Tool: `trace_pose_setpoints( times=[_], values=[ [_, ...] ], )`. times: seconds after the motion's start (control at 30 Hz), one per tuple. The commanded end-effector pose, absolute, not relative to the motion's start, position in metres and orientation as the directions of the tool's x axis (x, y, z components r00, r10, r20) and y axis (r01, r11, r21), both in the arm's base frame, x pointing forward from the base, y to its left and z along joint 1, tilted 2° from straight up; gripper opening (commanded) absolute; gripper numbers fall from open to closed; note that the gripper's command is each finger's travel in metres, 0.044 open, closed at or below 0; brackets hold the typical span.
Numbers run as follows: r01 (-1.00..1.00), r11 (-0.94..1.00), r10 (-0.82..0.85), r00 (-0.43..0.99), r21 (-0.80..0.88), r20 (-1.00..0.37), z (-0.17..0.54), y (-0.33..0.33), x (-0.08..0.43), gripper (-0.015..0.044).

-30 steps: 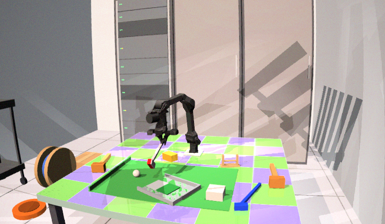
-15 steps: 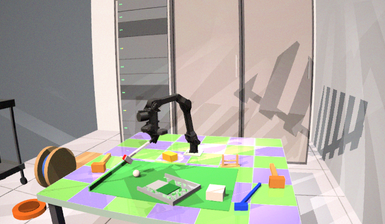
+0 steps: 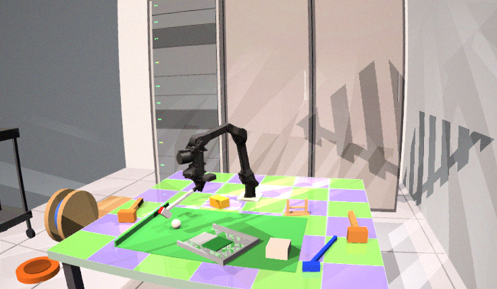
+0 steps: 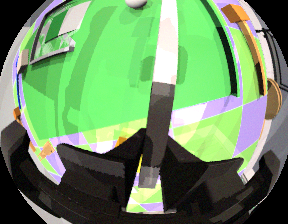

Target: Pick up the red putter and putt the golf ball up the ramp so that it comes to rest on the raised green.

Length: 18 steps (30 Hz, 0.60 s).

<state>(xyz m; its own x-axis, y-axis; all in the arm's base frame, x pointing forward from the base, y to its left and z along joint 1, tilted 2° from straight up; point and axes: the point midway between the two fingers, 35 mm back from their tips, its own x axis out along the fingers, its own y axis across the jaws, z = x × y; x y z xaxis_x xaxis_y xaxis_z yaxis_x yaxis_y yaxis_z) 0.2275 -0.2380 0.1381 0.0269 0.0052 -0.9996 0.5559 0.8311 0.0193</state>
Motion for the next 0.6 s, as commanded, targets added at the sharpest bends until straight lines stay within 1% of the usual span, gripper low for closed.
trace_pose_setpoints(
  times=[0.0,0.57],
  values=[
    [0.559,0.829,-0.003,0.030,0.014,-1.000,0.133,-0.239,0.228,0.0000],
    [0.559,0.829,-0.003,0.030,0.015,-1.000,0.108,-0.239,0.229,0.0000]
  ],
)
